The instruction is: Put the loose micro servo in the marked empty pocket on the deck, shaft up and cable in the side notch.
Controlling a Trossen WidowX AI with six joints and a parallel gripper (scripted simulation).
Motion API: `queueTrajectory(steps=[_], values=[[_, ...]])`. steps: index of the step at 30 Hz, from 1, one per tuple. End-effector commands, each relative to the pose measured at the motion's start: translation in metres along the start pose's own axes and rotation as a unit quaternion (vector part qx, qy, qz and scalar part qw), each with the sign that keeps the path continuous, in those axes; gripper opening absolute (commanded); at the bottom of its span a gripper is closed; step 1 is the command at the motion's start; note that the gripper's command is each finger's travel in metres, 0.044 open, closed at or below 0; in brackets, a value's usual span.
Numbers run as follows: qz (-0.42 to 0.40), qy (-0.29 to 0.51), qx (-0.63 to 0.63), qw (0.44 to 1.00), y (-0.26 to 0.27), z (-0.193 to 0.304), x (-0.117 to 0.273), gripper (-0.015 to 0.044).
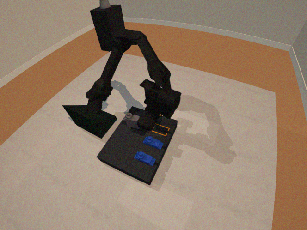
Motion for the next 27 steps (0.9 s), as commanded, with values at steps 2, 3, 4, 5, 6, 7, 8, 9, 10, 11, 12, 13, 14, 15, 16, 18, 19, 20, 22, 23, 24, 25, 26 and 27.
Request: queueTrajectory(steps=[2, 3, 4, 5, 6, 7, 8, 9, 10, 11, 12, 13, 14, 15, 16, 18, 19, 20, 22, 23, 24, 25, 26, 27], values=[[-0.003, -0.002, 0.001, 1.0, 0.011, 0.0, 0.001, 0.0], [-0.003, -0.002, 0.001, 1.0, 0.013, 0.0, 0.001, 0.0], [-0.003, -0.002, 0.001, 1.0, 0.015, 0.0, 0.001, 0.0], [-0.003, -0.002, 0.001, 1.0, 0.016, 0.0, 0.001, 0.0], [-0.004, -0.002, 0.001, 1.0, 0.018, 0.0, 0.001, 0.0], [-0.004, -0.002, 0.001, 1.0, 0.019, 0.0, 0.001, 0.0], [-0.004, -0.002, 0.001, 1.0, 0.021, 0.0, 0.001, 0.0], [-0.004, -0.002, 0.001, 1.0, 0.023, 0.0, 0.001, 0.0], [-0.004, -0.002, 0.001, 1.0, 0.024, 0.0, 0.001, 0.0], [-0.004, -0.002, 0.001, 1.0, 0.025, 0.0, 0.001, 0.0], [-0.005, -0.002, 0.001, 1.0, 0.025, 0.0, 0.001, 0.0], [-0.005, -0.002, 0.001, 1.0, 0.025, 0.0, 0.001, 0.0], [-0.005, -0.002, 0.001, 1.0, 0.025, 0.0, 0.001, 0.0], [-0.005, -0.002, 0.001, 1.0, 0.025, 0.0, 0.001, 0.0], [-0.005, -0.002, 0.001, 1.0, 0.025, 0.0, 0.001, 0.0], [-0.005, -0.002, 0.001, 1.0, 0.025, 0.0, 0.001, 0.0], [-0.001, -0.002, 0.003, 1.0, 0.022, -0.001, 0.001, 0.0], [-0.001, -0.002, 0.003, 1.0, 0.022, -0.001, 0.003, 0.0], [-0.001, -0.002, 0.002, 1.0, 0.023, -0.001, 0.015, 0.0], [-0.002, -0.002, 0.002, 1.0, 0.023, -0.001, 0.023, 0.0], [-0.002, -0.002, 0.001, 1.0, 0.024, -0.001, 0.032, 0.0], [-0.003, -0.002, 0.001, 1.0, 0.024, 0.0, 0.04, 0.0], [-0.004, -0.002, 0.001, 1.0, 0.025, 0.0, 0.043, 0.0], [-0.004, -0.002, 0.001, 1.0, 0.025, 0.0, 0.043, 0.0]])
Point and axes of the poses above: the point midway between the two fingers, 35 mm back from their tips, its own x axis back along the fingers, its own y axis across the jaws, z = x × y, the point moved 4 cm from there along x, back along the fingers, and after that the axes turned 7 degrees about x, right-handed, at the moved point
